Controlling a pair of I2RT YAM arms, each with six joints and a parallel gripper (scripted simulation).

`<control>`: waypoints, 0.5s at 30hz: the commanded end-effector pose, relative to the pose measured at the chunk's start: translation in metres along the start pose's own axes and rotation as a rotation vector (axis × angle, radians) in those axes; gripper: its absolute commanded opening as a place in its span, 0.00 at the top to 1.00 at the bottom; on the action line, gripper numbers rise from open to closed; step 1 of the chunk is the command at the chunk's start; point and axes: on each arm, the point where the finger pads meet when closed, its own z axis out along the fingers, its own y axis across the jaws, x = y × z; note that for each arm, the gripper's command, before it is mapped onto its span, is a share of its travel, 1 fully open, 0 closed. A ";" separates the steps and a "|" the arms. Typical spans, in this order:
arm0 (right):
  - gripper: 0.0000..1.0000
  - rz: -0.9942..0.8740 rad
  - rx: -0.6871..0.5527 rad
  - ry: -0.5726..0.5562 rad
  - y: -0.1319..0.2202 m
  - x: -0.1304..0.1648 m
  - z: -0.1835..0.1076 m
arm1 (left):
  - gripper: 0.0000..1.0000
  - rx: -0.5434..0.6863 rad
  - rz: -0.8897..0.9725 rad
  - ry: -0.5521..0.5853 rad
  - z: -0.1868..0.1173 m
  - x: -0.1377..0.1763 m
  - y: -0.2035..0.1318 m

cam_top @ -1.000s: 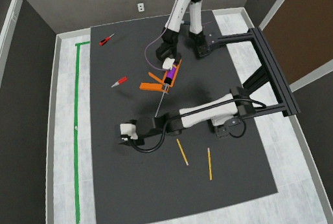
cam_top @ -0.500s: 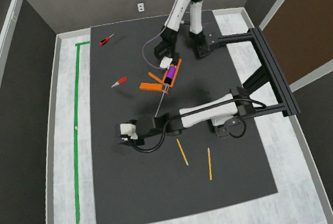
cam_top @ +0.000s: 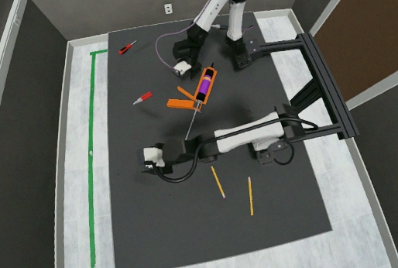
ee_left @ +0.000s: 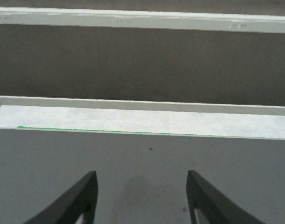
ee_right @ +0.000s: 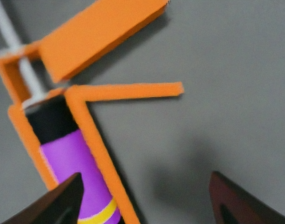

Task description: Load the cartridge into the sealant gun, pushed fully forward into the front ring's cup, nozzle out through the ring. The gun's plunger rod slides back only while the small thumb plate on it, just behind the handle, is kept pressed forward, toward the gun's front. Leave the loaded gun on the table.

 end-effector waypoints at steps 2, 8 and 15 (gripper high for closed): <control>0.28 0.136 0.056 -0.189 -0.031 -0.050 -0.014 | 0.50 -0.004 -0.003 -0.020 -0.010 -0.014 0.001; 0.28 0.233 0.115 -0.325 -0.063 -0.074 -0.039 | 0.50 -0.001 0.001 -0.015 -0.009 -0.012 0.000; 0.28 0.321 0.161 -0.390 -0.095 -0.088 -0.041 | 0.50 0.005 0.005 -0.016 -0.009 -0.011 -0.001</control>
